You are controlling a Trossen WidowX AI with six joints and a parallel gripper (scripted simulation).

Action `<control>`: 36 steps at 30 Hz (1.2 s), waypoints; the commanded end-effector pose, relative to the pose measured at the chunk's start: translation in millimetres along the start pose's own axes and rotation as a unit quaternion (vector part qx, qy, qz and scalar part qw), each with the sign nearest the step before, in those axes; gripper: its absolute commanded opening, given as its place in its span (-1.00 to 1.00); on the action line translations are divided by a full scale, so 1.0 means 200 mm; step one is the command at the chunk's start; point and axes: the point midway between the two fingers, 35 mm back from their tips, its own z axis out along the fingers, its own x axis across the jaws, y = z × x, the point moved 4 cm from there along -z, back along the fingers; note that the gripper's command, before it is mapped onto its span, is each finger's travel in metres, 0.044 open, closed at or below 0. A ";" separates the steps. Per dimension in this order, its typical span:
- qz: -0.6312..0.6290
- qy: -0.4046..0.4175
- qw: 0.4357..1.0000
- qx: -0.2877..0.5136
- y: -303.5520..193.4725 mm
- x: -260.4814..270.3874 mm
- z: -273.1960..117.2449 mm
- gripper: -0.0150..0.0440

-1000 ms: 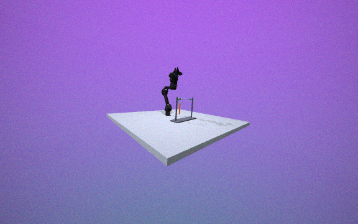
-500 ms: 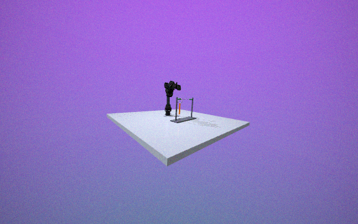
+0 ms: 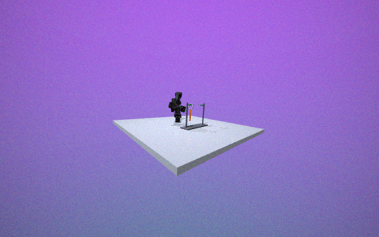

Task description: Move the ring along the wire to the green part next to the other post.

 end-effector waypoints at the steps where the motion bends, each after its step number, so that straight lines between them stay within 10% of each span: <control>1: 0.011 0.040 0.998 0.042 -0.23 0.07 -0.11 0.05; 15: 0.111 0.179 0.971 0.110 -0.60 0.49 -0.61 0.05; 36: 0.138 0.176 0.971 0.089 -0.41 0.52 -0.35 0.05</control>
